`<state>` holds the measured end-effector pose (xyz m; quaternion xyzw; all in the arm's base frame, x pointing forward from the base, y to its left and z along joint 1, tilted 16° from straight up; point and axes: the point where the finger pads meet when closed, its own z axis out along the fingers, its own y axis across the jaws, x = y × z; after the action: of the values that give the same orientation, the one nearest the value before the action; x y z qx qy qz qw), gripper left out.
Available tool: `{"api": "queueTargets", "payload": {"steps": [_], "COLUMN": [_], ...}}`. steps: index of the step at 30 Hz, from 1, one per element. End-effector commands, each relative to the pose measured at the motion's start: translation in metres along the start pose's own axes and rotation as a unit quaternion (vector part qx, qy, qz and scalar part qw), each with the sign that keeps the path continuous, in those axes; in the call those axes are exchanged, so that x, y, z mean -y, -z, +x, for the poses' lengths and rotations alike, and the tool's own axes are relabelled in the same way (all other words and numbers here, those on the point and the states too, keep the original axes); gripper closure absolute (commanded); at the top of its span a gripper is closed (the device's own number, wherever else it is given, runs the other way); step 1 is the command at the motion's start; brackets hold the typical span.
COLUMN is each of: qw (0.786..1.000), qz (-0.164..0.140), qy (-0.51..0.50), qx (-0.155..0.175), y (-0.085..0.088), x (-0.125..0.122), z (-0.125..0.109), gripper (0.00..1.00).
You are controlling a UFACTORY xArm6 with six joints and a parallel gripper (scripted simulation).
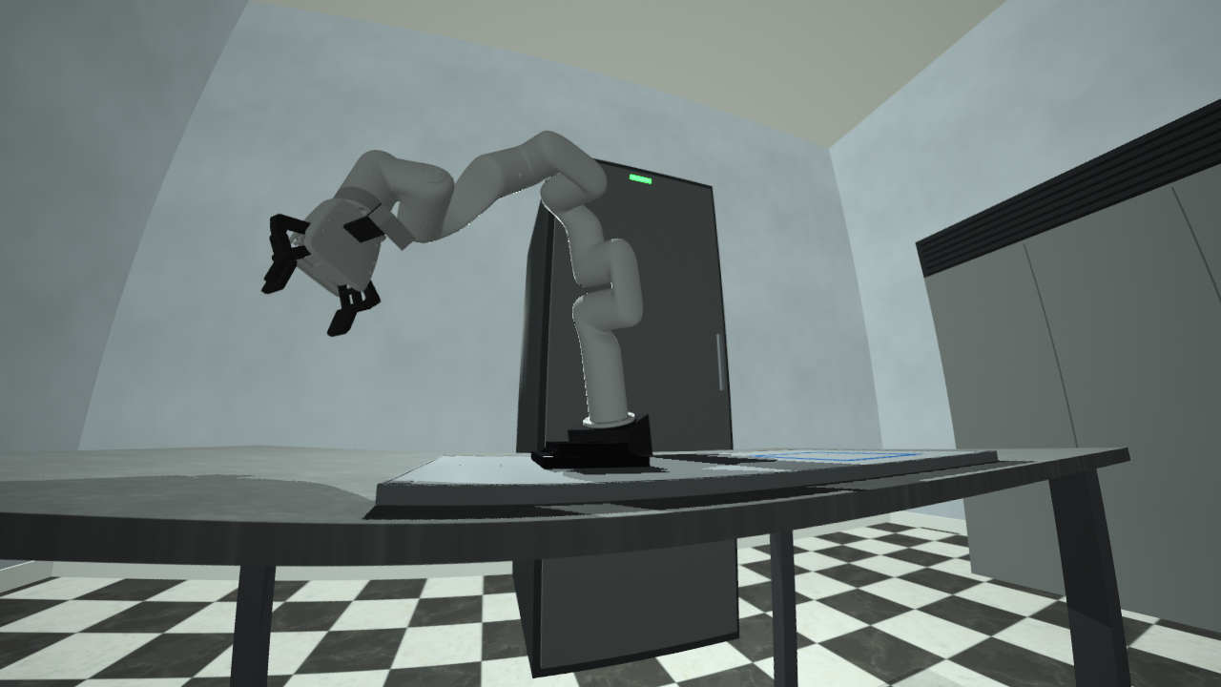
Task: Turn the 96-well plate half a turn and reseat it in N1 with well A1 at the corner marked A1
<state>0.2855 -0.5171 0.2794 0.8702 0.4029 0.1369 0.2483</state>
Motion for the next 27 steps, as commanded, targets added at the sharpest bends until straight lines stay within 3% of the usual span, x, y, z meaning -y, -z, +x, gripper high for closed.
{"api": "queueTargets", "payload": {"steps": [1,16,27], "qw": [0.999,0.984,0.951], "qz": [0.007,0.037,0.061], "qy": [0.041,0.176,0.302], "qx": [-0.001,-0.011,-0.023], "y": [-0.002,-0.014,-0.023], "x": [0.003,0.023,0.045], "z": [0.014,0.064,0.110], "gripper": [0.00,0.00,0.00]}}
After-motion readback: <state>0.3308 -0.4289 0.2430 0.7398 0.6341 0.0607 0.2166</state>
